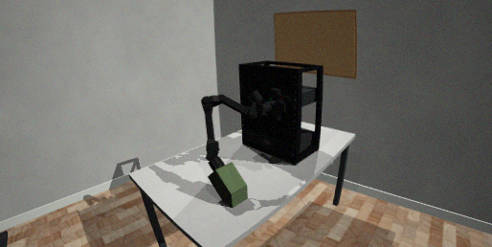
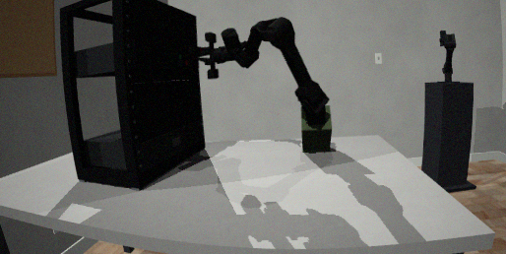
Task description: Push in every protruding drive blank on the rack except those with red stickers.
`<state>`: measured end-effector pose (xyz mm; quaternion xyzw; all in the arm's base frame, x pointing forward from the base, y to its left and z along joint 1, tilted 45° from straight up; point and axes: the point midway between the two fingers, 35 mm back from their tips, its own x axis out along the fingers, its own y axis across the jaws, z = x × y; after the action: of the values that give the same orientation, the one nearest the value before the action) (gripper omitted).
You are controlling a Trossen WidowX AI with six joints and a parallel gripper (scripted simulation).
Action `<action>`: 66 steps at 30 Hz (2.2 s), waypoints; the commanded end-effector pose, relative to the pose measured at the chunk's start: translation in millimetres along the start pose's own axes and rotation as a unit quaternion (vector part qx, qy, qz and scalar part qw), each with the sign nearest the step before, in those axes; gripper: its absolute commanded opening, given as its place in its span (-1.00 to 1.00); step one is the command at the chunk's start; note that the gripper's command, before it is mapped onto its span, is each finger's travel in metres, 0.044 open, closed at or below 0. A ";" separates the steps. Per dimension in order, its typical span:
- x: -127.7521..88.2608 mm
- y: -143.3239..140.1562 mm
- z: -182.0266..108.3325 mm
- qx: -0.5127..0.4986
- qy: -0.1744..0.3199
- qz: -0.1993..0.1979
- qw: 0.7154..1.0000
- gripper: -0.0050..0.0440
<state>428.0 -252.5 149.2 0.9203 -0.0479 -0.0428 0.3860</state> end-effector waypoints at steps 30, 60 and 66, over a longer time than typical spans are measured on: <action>-54.2 -0.3 -0.4 0.002 -0.001 0.002 1.000 -0.80; -72.6 -0.6 -0.4 0.002 -0.001 0.002 1.000 -0.80; -72.6 -0.6 -0.4 0.002 -0.001 0.002 1.000 -0.80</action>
<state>355.6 -242.3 145.9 0.9235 -0.0491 -0.0494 0.3771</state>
